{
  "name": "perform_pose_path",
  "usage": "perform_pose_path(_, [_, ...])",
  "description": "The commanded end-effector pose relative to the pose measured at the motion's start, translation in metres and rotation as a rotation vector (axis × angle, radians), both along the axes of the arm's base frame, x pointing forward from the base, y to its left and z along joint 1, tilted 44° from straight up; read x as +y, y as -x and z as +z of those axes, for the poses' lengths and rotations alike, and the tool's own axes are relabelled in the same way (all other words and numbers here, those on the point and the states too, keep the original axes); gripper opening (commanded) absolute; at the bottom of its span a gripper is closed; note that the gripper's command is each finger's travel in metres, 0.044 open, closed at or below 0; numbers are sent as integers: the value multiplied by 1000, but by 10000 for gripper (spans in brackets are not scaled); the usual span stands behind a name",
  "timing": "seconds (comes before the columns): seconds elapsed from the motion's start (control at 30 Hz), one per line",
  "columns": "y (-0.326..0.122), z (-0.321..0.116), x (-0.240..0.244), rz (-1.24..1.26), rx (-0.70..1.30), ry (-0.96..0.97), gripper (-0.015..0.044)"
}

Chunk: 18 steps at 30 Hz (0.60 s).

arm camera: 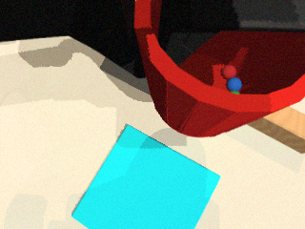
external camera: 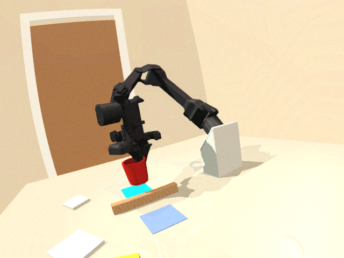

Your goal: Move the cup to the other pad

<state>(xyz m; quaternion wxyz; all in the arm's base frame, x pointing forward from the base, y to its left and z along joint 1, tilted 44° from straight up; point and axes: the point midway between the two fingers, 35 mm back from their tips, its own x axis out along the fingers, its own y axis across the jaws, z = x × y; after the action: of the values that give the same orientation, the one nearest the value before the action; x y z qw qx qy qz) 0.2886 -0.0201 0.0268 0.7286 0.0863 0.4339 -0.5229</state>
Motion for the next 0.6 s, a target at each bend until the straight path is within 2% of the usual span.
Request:
perform_pose_path(0.0, [0,9,-10,2,1,7,0])
perform_pose_path(0.57, [-2,42,-43,2,1,9,0])
